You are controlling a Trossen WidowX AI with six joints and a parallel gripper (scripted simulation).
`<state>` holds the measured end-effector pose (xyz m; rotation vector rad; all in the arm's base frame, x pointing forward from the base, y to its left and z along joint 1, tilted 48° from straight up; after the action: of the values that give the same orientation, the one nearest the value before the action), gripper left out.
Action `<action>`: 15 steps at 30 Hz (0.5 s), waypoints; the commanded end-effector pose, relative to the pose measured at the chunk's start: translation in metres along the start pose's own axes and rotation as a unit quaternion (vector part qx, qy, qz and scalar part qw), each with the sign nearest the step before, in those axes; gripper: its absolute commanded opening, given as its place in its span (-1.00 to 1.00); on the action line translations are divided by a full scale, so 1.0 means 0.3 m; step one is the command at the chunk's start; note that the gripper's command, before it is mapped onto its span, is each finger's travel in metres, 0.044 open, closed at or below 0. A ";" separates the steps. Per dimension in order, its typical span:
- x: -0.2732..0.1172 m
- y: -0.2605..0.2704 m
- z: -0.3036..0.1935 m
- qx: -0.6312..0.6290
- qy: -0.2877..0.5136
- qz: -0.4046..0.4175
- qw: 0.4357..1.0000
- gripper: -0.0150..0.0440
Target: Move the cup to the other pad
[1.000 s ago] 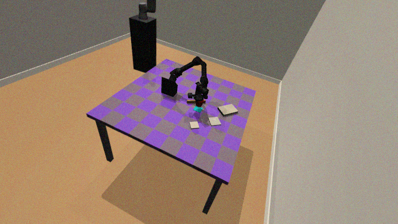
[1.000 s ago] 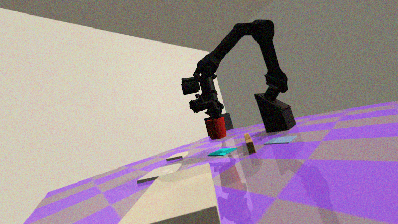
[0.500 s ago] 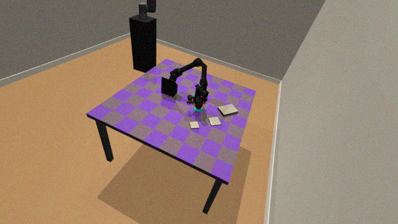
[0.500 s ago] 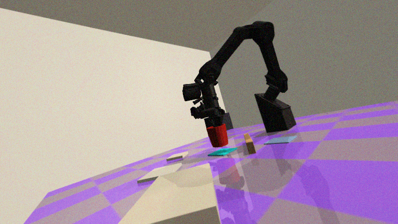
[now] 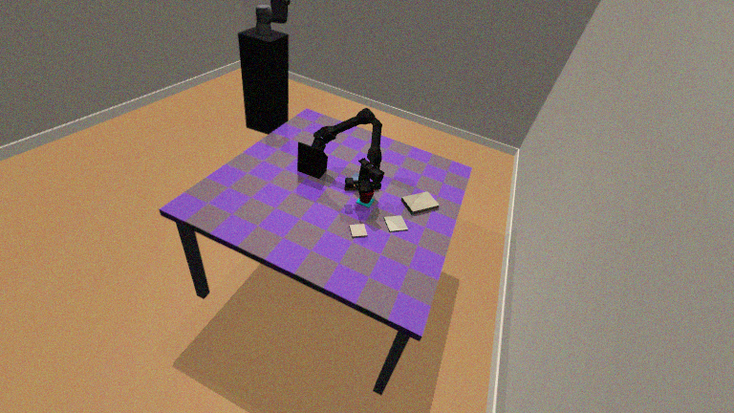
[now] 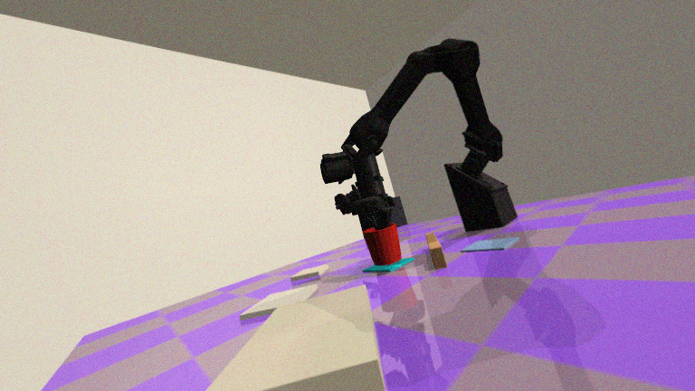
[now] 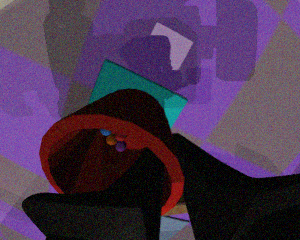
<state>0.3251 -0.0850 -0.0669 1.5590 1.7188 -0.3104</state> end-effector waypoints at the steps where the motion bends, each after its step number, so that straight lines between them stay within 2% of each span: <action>1: -0.002 0.001 0.000 -0.001 0.000 0.000 1.000 -0.49; 8: -0.002 0.001 0.000 -0.001 0.000 0.000 1.000 -0.49; 13: -0.002 0.001 0.000 -0.001 0.000 0.000 1.000 -0.06; 15: -0.002 0.001 0.000 -0.001 0.000 0.000 1.000 -0.06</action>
<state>0.3251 -0.0851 -0.0669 1.5595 1.7183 -0.3104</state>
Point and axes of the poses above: the point midway between the two fingers, 35 mm back from their tips, its own x axis out along the fingers, its own y axis across the jaws, z = x × y, the point moved 8 cm from there along -x, back along the fingers, and after that the axes turned 4 degrees about x, right-handed, at the moved point
